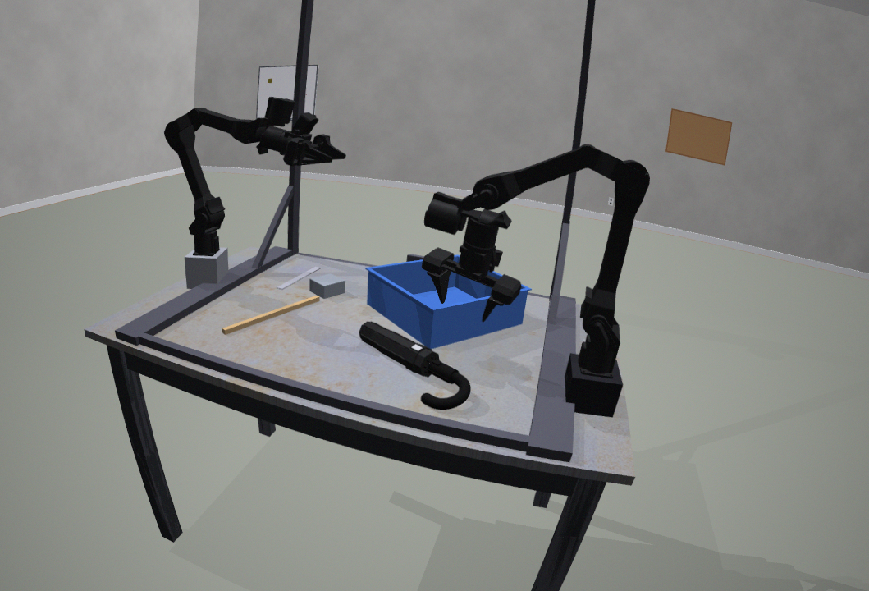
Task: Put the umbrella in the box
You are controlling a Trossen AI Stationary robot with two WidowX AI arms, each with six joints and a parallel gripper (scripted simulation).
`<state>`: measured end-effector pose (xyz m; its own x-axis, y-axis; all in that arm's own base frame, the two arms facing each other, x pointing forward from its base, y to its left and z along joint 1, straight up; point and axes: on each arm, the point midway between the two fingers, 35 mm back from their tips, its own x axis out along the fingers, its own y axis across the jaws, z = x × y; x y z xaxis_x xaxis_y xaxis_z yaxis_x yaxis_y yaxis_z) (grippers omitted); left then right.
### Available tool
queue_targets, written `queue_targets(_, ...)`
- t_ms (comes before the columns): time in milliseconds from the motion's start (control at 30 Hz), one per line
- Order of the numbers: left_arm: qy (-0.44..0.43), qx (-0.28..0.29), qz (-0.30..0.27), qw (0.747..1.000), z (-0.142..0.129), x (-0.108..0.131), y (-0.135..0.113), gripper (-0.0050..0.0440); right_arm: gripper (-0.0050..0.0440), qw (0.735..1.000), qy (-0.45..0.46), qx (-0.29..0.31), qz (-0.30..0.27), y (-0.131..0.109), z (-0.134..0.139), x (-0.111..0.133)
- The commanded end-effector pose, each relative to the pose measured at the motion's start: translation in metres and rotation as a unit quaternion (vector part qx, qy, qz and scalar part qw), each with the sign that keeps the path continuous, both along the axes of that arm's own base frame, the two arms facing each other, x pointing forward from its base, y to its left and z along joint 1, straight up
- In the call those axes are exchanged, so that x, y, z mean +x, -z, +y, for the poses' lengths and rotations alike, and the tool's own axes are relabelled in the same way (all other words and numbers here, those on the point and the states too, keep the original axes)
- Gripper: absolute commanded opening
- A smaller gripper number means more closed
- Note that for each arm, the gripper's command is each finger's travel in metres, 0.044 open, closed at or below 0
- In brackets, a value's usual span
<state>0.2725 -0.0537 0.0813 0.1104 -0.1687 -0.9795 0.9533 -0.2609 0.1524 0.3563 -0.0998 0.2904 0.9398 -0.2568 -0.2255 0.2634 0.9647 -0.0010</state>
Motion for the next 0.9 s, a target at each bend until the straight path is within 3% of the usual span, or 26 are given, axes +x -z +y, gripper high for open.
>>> queue_targets(0, -0.118, -0.02, -0.001, 0.993, 0.004, 0.01, 0.0, 0.044, 0.04, 0.999, 0.034, 0.006, 0.03, -0.001, -0.033, 0.01)
queue_targets(300, -0.308, -0.052, -0.009, 0.95, 0.01, 0.026, -0.002, 0.044, 0.04, 0.992, 0.088, 0.028, 0.082, 0.016, -0.084, 0.012)
queue_targets(367, -0.308, -0.052, -0.009, 0.95, 0.01, 0.026, -0.002, 0.044, 0.04, 0.992, 0.088, 0.028, 0.082, 0.016, -0.084, 0.012)
queue_targets(633, -0.475, -0.084, -0.01, 0.876, 0.013, 0.044, -0.002, 0.044, 0.04, 0.984, 0.126, 0.047, 0.118, 0.03, -0.121, 0.008)
queue_targets(867, -0.595, -0.11, -0.014, 0.796, 0.016, 0.059, -0.005, 0.044, 0.04, 0.979, 0.144, 0.058, 0.133, 0.037, -0.138, 0.005)
